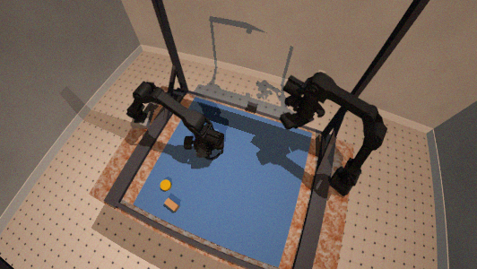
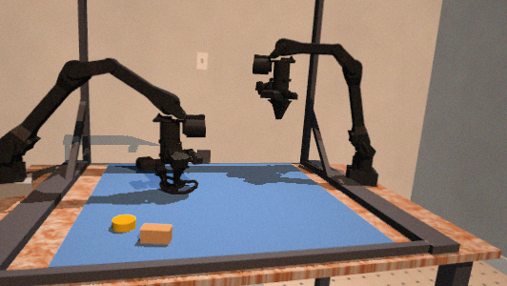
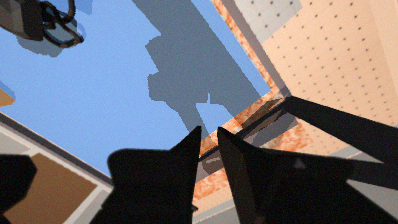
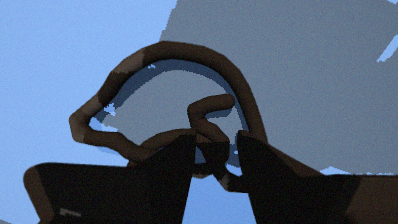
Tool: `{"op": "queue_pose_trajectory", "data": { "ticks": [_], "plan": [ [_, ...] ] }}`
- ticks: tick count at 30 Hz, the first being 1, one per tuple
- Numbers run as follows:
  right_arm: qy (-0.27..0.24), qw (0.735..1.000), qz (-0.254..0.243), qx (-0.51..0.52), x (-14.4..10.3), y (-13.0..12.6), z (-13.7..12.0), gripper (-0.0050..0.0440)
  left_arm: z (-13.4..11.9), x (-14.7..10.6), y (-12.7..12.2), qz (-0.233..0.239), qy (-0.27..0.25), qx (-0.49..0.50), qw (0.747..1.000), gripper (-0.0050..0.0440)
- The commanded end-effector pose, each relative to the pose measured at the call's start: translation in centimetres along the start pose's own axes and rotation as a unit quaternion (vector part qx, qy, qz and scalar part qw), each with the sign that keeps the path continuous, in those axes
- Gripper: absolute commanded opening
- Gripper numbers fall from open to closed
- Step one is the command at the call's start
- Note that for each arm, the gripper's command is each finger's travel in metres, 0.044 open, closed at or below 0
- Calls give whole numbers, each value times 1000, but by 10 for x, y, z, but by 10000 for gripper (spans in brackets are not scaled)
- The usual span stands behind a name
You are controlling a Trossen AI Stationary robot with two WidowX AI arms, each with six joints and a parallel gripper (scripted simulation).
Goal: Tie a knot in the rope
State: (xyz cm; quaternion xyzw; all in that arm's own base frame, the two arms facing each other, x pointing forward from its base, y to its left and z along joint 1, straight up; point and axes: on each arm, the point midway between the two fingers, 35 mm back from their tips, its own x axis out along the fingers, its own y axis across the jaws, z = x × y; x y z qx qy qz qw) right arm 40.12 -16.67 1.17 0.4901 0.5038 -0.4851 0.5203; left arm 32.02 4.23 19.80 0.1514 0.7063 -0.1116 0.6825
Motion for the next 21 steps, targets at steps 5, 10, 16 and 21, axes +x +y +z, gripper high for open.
{"op": "queue_pose_trajectory", "data": {
  "ticks": [5,10,16,21],
  "plan": [
    [-1,1000,4,3,-1,1,0,125,-2,-8,0,8,-11,-4,1000,85],
    [-1,1000,4,3,-1,1,0,118,-2,-8,0,8,-11,-4,1000,85],
    [-1,1000,4,3,-1,1,0,92,-2,-8,0,8,-11,-4,1000,85],
    [-1,1000,4,3,-1,1,0,58,-2,-8,0,8,-11,-4,1000,85]
  ]
}}
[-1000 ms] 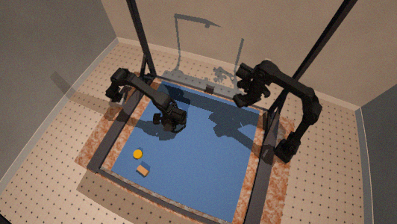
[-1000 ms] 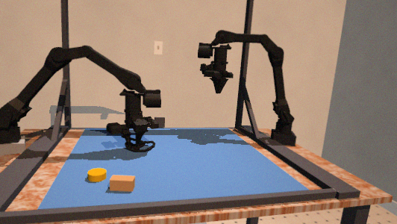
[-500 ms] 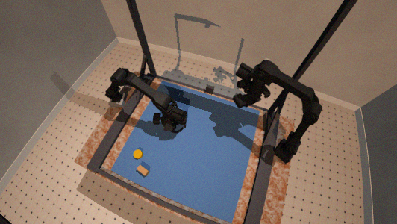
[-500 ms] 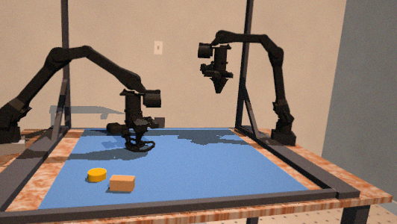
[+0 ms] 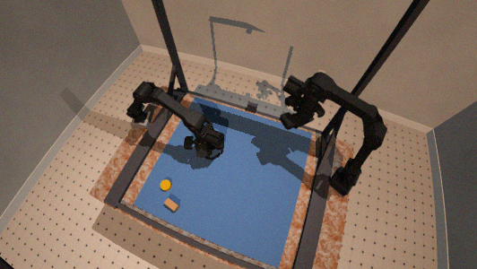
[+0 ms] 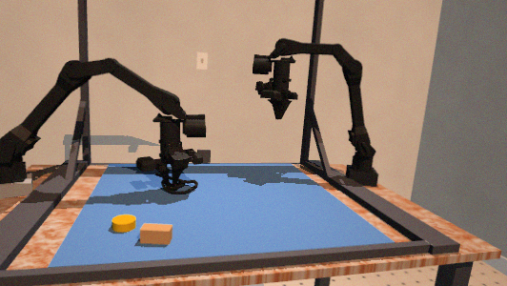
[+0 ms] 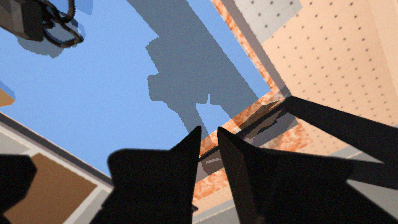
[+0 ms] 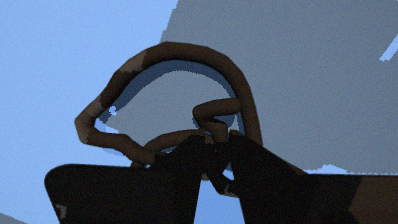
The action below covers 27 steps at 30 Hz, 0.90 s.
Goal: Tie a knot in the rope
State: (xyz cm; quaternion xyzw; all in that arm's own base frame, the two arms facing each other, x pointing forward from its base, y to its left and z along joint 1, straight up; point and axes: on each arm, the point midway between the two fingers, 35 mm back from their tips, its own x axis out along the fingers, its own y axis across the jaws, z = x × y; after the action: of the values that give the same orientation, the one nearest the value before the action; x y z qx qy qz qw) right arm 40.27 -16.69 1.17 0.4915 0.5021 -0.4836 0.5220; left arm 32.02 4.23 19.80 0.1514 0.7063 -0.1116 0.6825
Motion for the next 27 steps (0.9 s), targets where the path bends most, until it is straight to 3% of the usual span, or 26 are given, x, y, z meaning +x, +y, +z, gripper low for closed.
{"op": "queue_pose_trajectory", "data": {
  "ticks": [1,6,27],
  "plan": [
    [-1,1000,1,3,-1,0,0,52,-2,-8,0,8,-11,-4,1000,85],
    [-1,1000,1,3,-1,0,0,20,-2,-8,0,8,-11,-4,1000,85],
    [-1,1000,1,3,-2,0,0,20,-2,-8,0,8,-11,-4,1000,85]
  ]
}}
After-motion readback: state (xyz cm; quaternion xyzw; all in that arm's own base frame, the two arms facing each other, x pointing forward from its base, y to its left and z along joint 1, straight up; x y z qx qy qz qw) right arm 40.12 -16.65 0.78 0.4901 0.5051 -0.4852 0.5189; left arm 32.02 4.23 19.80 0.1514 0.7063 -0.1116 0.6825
